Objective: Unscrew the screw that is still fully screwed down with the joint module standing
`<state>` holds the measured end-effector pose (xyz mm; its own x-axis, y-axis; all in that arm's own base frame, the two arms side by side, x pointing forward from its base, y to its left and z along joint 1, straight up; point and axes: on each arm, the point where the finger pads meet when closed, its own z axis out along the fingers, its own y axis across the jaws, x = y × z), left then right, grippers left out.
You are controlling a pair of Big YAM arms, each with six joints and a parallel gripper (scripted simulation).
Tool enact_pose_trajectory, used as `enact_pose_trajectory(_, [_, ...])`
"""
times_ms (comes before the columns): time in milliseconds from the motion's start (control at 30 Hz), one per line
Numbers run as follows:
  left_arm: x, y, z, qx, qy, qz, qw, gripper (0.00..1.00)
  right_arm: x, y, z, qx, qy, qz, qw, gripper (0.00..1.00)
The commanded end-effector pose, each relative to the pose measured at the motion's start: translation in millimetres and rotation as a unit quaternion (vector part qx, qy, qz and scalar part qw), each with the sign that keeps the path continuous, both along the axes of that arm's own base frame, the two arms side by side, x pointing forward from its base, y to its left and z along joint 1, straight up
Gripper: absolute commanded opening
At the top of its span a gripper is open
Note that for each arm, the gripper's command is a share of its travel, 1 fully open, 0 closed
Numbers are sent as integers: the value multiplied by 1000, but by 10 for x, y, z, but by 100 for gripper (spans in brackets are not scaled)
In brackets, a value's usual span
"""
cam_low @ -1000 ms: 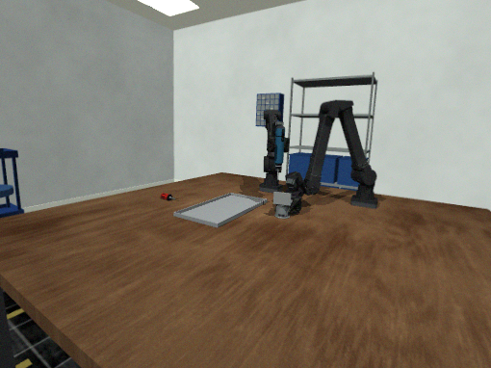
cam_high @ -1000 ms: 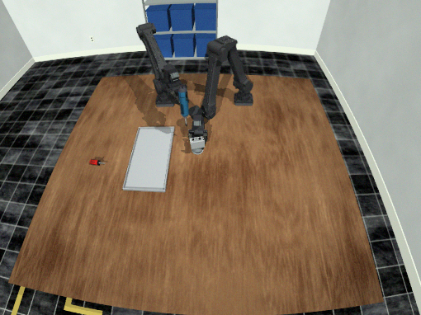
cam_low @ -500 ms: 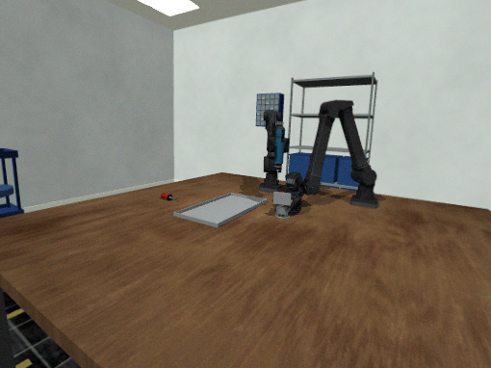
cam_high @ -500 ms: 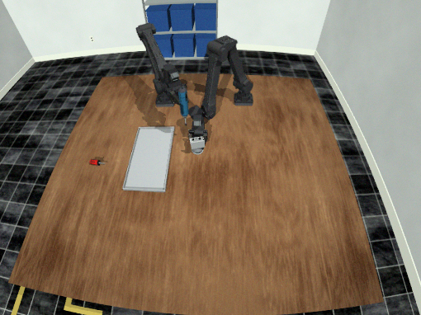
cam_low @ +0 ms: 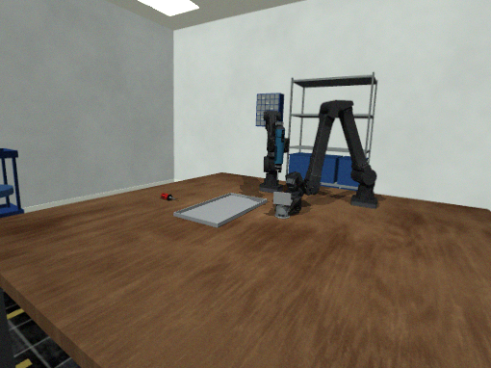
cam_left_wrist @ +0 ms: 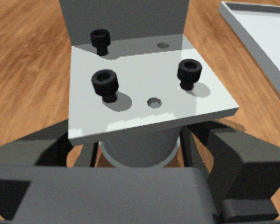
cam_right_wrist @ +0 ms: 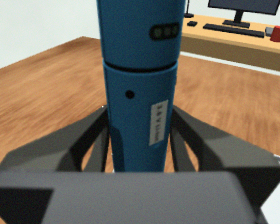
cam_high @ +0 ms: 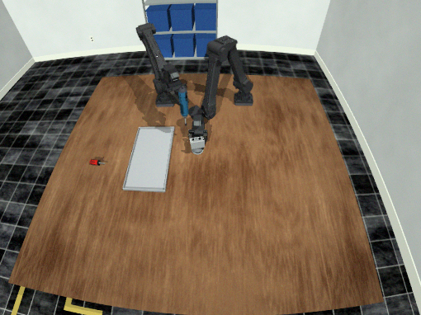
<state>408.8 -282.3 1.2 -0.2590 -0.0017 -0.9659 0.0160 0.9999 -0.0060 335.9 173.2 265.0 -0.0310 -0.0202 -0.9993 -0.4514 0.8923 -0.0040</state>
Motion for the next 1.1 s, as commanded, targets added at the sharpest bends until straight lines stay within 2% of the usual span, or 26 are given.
enact_pose_trajectory(0, [38, -55, 72, -7, -9, -2, 1000, 59, 165, 128, 840, 40, -65, 4, 997, 42])
enact_pose_trajectory(1067, [38, -55, 72, -7, -9, -2, 1000, 59, 214, 147, 978, 45, -75, 4, 996, 42])
